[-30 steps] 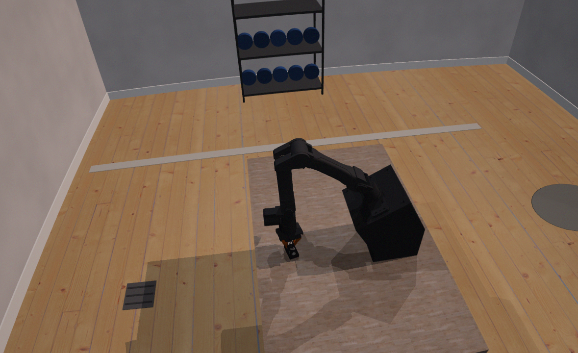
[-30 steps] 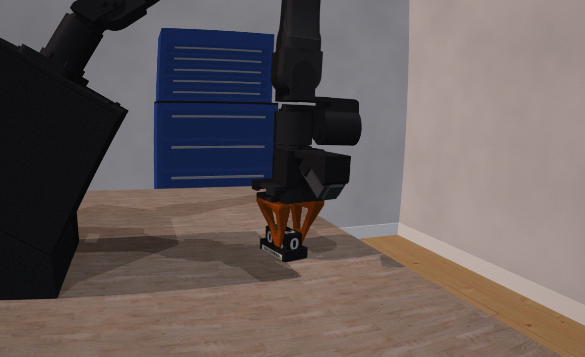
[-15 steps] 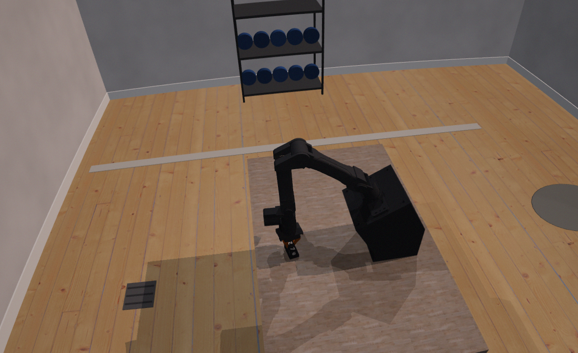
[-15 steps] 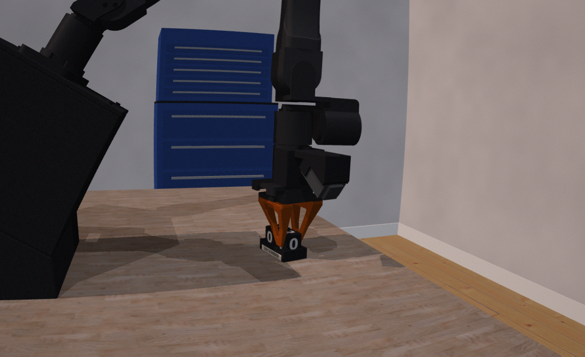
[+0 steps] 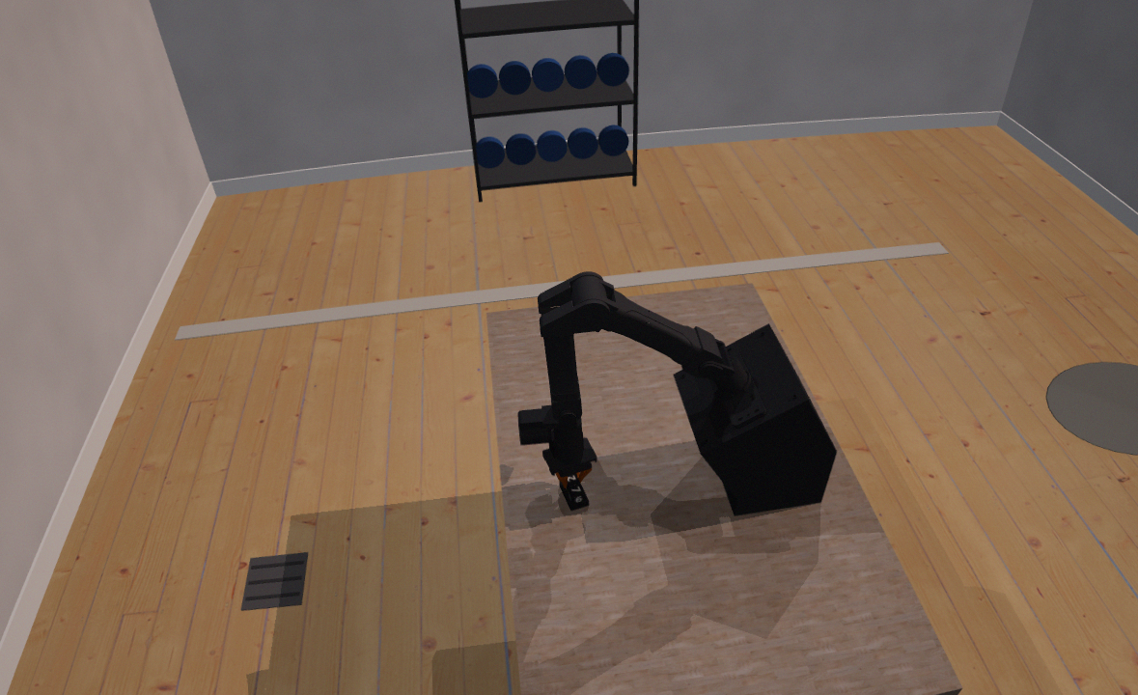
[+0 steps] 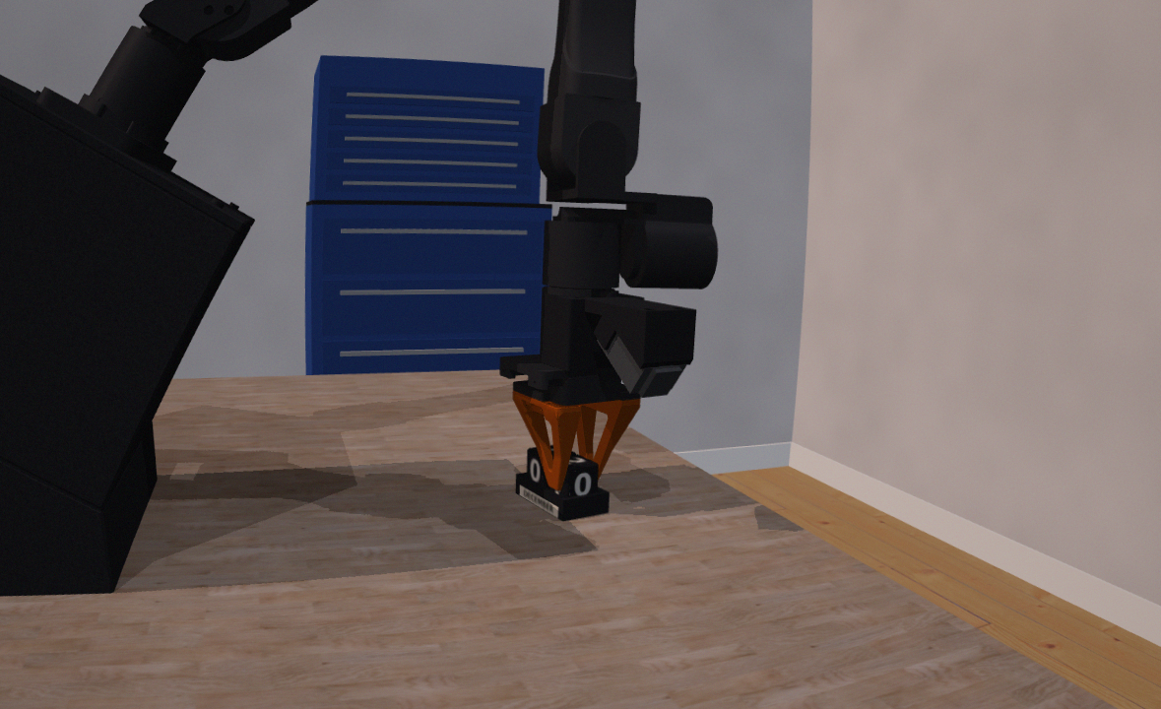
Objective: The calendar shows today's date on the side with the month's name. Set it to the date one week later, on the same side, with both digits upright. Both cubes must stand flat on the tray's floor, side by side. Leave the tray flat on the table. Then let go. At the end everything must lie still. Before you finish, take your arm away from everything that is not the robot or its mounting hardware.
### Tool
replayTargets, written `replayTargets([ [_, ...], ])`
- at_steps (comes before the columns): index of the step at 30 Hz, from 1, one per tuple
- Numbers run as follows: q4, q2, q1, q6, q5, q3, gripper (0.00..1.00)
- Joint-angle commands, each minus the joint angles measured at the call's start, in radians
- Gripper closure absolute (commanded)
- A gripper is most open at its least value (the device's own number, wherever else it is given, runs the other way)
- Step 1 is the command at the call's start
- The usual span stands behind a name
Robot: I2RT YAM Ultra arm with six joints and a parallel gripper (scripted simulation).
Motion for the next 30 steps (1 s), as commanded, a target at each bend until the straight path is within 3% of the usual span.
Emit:
replayTargets([
  [1, 0.002, -0.006, 0.000, 0.000, 0.004, 0.003, 0.74],
  [8, -0.012, -0.029, 0.000, 0.000, 0.004, -0.006, 0.74],
  [14, -0.104, -0.160, -0.003, -0.002, 0.002, -0.044, 0.74],
  [16, -0.104, -0.160, -0.003, -0.002, 0.002, -0.044, 0.74],
  [24, -0.282, -0.364, -0.008, -0.006, 0.000, -0.070, 0.74],
  [30, -0.319, -0.401, -0.009, -0.007, -0.001, -0.070, 0.74],
])
